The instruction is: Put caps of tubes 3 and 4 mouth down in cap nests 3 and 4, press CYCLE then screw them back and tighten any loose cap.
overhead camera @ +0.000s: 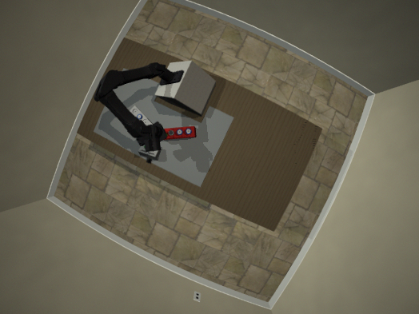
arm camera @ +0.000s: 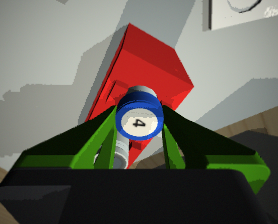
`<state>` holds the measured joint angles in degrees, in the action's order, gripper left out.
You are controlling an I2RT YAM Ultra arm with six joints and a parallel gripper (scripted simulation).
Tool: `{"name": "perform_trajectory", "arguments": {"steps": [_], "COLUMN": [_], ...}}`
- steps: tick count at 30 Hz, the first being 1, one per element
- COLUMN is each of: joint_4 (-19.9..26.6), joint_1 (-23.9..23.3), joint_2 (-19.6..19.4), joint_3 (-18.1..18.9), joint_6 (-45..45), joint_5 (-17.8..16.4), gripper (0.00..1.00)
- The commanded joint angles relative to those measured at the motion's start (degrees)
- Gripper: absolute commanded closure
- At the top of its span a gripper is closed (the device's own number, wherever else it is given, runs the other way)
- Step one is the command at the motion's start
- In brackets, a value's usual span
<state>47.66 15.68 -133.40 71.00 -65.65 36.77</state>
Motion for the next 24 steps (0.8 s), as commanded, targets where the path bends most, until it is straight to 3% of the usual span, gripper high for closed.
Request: {"name": "perform_trajectory", "arguments": {"steps": [1,6,8,24], "joint_4": [0.0,0.0,0.0,0.1], "joint_1": [0.3,0.3,0.3,0.4], "joint_2": [0.3,0.3,0.3,0.3], "joint_3": [0.2,0.2,0.2,0.3], "joint_6": [14.7,29.0,29.0,71.9], "joint_5": [0.4,0.3,0.3,0.3], "gripper": [1.00,1.00,1.00,1.00]}}
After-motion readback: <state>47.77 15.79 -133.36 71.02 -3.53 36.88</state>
